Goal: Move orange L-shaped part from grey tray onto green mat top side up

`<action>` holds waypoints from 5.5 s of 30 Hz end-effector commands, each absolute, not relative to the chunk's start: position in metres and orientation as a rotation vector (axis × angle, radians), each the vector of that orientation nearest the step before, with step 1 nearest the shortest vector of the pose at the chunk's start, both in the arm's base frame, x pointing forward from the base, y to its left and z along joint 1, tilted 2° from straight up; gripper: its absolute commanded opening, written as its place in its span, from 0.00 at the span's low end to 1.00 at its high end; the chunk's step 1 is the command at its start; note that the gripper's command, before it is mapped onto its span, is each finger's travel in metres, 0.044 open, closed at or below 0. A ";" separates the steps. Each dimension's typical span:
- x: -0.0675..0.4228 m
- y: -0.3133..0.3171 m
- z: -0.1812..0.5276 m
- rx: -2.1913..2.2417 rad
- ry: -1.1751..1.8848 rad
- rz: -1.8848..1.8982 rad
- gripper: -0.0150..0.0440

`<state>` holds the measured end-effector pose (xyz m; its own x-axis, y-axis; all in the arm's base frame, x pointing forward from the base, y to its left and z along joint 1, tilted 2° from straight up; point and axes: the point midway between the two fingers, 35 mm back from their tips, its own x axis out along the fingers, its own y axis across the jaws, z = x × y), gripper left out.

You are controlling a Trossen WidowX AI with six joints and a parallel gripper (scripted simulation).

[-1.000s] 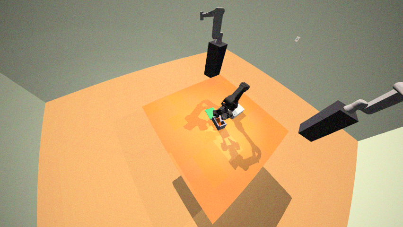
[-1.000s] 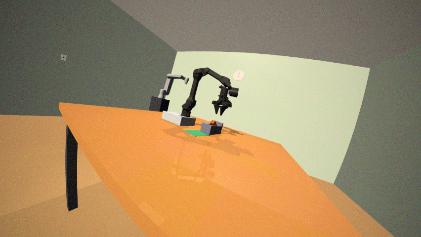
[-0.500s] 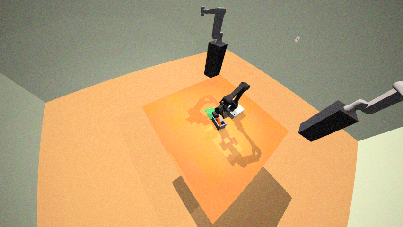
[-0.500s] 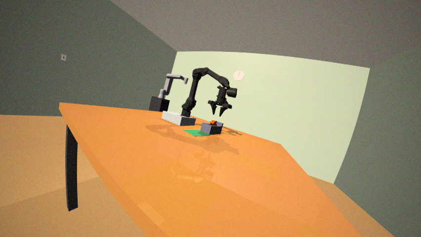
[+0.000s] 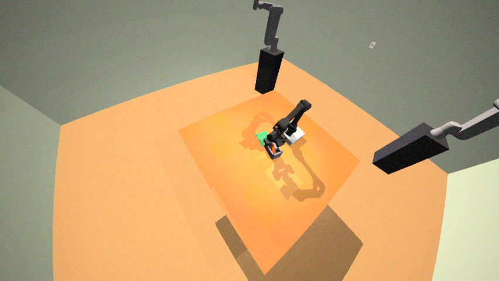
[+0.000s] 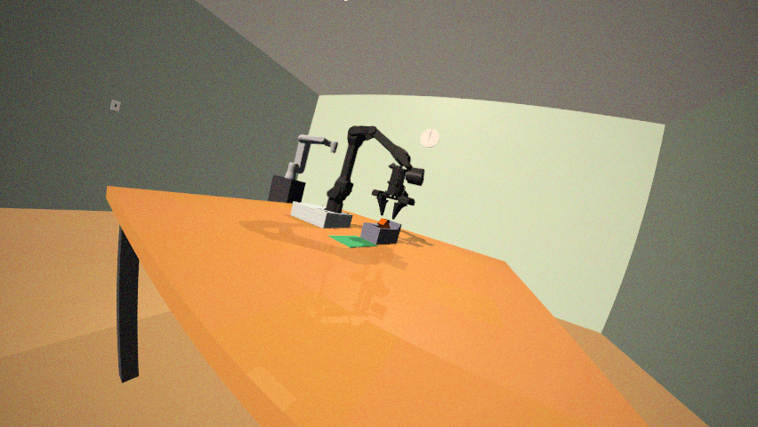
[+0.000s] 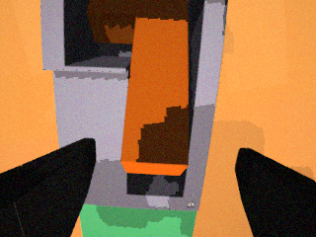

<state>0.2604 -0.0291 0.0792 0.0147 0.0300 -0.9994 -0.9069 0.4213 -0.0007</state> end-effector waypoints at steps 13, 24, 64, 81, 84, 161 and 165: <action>0.259 -0.028 0.052 -0.869 1.359 0.901 0.73; 0.258 -0.028 0.038 -0.869 1.359 0.901 0.73; 0.259 -0.029 0.065 -0.869 1.359 0.900 0.25; 0.258 -0.029 0.091 -0.869 1.359 0.900 0.25; 0.258 -0.030 0.096 -0.869 1.359 0.900 0.25; 0.175 -0.176 0.120 -0.876 1.372 0.897 0.25; 0.175 -0.176 0.116 -0.876 1.372 0.897 0.25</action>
